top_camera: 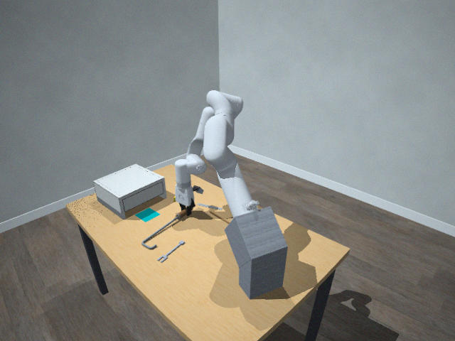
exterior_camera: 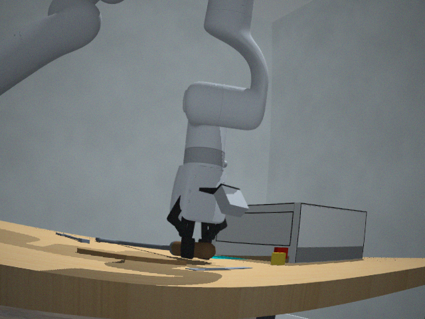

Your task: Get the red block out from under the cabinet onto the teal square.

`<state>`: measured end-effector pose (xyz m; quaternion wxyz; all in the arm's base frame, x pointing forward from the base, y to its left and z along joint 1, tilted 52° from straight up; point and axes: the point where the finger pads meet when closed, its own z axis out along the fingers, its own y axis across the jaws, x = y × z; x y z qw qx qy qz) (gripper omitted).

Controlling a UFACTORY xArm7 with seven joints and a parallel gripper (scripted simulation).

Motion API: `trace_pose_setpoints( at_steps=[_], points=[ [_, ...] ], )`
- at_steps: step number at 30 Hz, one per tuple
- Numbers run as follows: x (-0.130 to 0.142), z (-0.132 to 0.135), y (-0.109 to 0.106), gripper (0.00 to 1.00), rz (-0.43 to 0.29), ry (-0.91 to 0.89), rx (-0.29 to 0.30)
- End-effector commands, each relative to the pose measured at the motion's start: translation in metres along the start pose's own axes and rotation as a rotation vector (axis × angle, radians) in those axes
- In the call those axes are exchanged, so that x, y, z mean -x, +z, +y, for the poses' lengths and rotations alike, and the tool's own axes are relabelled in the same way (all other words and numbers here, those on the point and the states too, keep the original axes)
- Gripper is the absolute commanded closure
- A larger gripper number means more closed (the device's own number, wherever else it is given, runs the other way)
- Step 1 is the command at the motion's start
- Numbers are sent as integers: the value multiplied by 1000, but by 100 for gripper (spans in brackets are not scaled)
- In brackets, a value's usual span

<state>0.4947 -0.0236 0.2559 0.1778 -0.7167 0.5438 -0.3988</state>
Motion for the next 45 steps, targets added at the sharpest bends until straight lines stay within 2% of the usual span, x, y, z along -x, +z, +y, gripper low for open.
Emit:
trace_pose_setpoints(
  at_steps=[1, 6, 20, 22, 45],
  points=[
    [1, 2, 0, 100, 0, 38, -4],
    [2, 5, 0, 100, 0, 83, -4],
    [8, 28, 0, 100, 0, 376, -4],
    [8, 28, 0, 100, 0, 376, -4],
    [21, 75, 0, 100, -2, 991, -4]
  ],
)
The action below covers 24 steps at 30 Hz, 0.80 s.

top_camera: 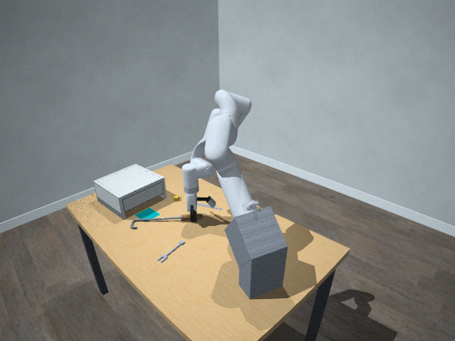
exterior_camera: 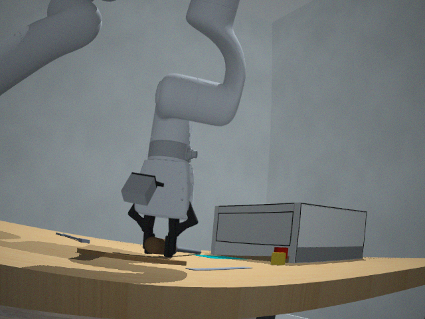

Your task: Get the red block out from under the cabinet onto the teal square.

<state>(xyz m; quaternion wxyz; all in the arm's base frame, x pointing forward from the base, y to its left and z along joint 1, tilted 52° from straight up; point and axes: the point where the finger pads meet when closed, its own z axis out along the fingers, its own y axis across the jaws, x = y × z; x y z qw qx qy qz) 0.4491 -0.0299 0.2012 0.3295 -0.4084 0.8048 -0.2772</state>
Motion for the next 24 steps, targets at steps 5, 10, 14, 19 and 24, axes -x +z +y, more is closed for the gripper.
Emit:
trace_pose_setpoints(
  at_steps=[5, 10, 14, 19, 24],
  points=[
    [-11, 15, 0, 100, -10, 235, -14],
    [-16, 22, 0, 100, -10, 347, -13],
    [-20, 27, 0, 100, -11, 424, -13],
    [-25, 34, 0, 100, -12, 537, -12],
    [-29, 39, 1, 100, -12, 626, -12]
  ],
)
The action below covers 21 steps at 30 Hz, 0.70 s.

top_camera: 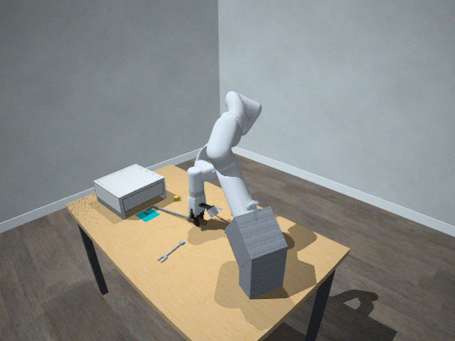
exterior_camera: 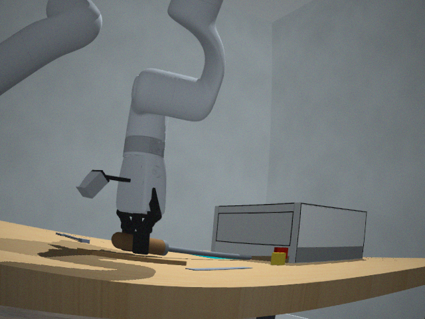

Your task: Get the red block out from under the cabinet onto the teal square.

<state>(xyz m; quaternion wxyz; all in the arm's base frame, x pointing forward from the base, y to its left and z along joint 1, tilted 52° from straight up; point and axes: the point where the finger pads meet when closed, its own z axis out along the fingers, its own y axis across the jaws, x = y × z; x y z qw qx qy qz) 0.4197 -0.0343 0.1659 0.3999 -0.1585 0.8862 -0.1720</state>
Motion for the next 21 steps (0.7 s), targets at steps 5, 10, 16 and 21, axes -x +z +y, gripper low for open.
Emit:
trace_pose_setpoints(
  at_steps=[5, 10, 16, 21],
  points=[
    [-6, 2, 0, 100, -6, 82, -2],
    [-9, 4, 0, 100, -6, 130, -2],
    [-11, 4, 0, 100, -6, 158, -2],
    [-12, 4, 0, 100, -6, 162, -2]
  ],
)
